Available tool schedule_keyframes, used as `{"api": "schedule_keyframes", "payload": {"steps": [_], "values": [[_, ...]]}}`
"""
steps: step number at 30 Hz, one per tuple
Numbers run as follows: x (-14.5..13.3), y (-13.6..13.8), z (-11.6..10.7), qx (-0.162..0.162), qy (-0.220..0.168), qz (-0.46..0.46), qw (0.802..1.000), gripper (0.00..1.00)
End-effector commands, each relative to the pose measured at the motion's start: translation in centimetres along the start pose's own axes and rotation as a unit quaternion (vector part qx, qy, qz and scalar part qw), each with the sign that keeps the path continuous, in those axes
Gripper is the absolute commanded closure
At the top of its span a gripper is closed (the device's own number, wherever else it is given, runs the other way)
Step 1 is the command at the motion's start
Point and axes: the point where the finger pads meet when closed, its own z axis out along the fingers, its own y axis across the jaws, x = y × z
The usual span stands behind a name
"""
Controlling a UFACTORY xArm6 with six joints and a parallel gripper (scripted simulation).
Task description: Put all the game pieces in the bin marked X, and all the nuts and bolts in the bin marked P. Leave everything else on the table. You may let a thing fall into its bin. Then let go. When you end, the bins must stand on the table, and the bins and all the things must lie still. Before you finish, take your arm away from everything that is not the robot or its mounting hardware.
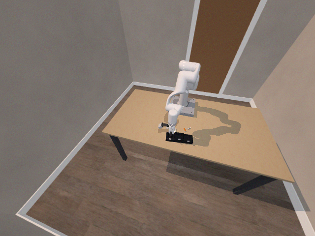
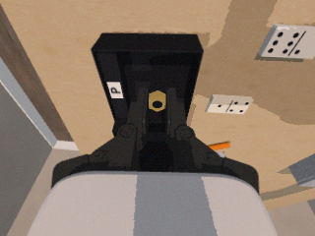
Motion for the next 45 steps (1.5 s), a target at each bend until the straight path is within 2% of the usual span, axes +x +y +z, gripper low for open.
{"api": "schedule_keyframes", "payload": {"steps": [1,11,22,23,45], "values": [[0.0,-0.2,0.6,0.002,0.001,0.0,1.0,1.0],[0.0,-0.2,2.1,0.002,0.001,0.0,1.0,1.0],[0.0,-0.2,2.1,0.002,0.001,0.0,1.0,1.0],[0.0,-0.2,2.1,0.002,0.001,0.0,1.0,0.7],[0.0,-0.2,1.7,0.002,0.001,0.0,1.0,0.7]]}}
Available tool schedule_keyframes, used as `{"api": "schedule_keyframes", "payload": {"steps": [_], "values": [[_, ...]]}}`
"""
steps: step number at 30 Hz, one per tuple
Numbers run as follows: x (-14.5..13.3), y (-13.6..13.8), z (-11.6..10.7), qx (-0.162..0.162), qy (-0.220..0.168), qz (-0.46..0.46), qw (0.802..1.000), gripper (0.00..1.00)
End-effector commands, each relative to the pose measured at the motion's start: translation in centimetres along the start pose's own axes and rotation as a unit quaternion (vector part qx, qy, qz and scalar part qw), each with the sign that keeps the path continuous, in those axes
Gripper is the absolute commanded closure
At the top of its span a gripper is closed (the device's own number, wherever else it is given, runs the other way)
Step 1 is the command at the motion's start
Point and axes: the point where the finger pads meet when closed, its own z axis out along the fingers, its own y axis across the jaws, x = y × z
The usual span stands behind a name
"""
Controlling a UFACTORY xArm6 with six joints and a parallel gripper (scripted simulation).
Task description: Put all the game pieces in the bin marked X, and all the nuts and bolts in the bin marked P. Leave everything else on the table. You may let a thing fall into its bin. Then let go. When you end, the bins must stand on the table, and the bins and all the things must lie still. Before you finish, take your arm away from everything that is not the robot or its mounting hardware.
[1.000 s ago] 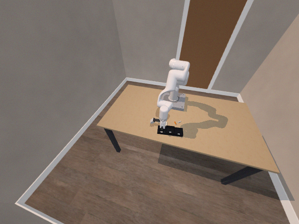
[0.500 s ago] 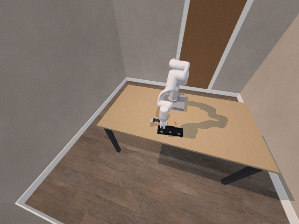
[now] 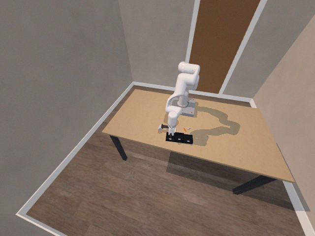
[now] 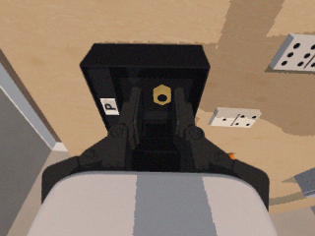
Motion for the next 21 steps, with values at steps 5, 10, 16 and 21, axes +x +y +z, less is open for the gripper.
{"api": "schedule_keyframes", "payload": {"steps": [5,10,16,21], "values": [[0.0,-0.2,-1.2,0.003,0.001,0.0,1.0,0.7],[0.0,-0.2,-1.8,0.003,0.001,0.0,1.0,0.7],[0.0,-0.2,-2.4,0.003,0.001,0.0,1.0,0.7],[0.0,-0.2,-3.4,0.003,0.001,0.0,1.0,0.7]]}}
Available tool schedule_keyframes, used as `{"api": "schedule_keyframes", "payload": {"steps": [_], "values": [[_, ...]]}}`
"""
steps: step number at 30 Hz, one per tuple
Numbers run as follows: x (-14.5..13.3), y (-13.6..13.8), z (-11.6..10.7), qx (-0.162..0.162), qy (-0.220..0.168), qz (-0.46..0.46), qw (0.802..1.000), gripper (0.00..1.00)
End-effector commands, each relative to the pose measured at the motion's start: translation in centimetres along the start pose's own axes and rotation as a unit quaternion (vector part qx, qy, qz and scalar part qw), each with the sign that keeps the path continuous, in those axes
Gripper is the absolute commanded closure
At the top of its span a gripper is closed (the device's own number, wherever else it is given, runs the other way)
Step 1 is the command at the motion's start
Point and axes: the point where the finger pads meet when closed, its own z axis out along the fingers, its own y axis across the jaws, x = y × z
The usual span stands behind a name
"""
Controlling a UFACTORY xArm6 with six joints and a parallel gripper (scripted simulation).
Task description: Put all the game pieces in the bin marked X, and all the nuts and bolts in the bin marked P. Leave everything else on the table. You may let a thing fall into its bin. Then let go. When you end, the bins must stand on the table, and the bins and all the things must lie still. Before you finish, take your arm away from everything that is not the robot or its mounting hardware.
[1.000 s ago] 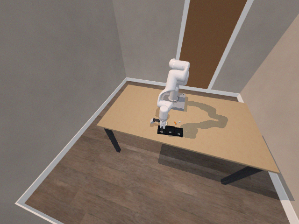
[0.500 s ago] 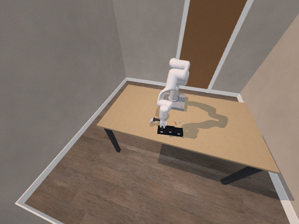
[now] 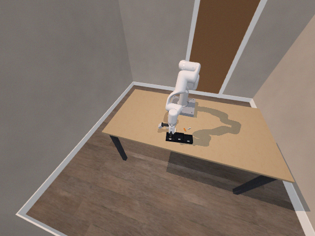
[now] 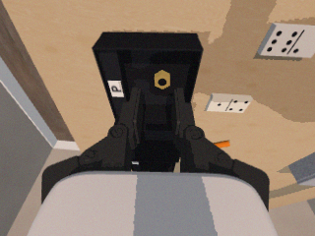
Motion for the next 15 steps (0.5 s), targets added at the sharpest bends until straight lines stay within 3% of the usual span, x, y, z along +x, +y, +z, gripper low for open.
{"api": "schedule_keyframes", "payload": {"steps": [1,4,13,15], "values": [[0.0,-0.2,-1.4,0.002,0.001,0.0,1.0,0.7],[0.0,-0.2,-2.8,0.002,0.001,0.0,1.0,0.7],[0.0,-0.2,-2.8,0.002,0.001,0.0,1.0,0.7],[-1.3,0.8,-2.8,0.002,0.001,-0.05,0.999,0.71]]}}
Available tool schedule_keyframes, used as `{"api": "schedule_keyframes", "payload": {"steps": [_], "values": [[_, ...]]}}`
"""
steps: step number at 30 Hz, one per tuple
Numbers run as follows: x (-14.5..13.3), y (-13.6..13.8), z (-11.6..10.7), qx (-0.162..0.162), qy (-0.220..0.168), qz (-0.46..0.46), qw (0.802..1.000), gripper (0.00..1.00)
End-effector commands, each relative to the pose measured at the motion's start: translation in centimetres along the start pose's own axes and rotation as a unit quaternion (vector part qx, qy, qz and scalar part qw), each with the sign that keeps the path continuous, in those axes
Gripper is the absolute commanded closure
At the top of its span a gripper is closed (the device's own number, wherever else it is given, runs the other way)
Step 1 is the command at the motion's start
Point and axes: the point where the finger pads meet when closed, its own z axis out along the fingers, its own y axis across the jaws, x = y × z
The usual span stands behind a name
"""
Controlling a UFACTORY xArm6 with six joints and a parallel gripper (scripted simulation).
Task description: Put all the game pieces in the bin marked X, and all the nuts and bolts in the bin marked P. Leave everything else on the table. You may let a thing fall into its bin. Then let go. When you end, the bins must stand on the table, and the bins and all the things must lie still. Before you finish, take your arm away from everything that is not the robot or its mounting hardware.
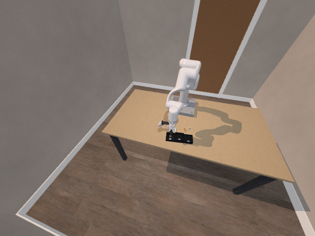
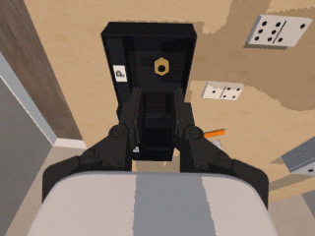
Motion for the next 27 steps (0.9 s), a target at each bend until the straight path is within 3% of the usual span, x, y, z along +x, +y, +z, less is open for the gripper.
{"api": "schedule_keyframes", "payload": {"steps": [1,10,12,13,16,27], "values": [[-1.9,1.2,-0.3,0.002,0.001,-0.072,0.997,0.71],[-8.1,5.6,-0.4,-0.001,0.002,-0.228,0.974,0.71],[-8.1,5.6,-0.4,-0.001,0.002,-0.228,0.974,0.71],[-8.8,6.0,-0.4,0.0,0.001,-0.279,0.96,0.71],[-10.8,7.5,-0.5,0.002,0.001,-0.31,0.951,0.71],[-18.3,12.8,-0.7,0.002,0.0,-0.31,0.951,0.71]]}}
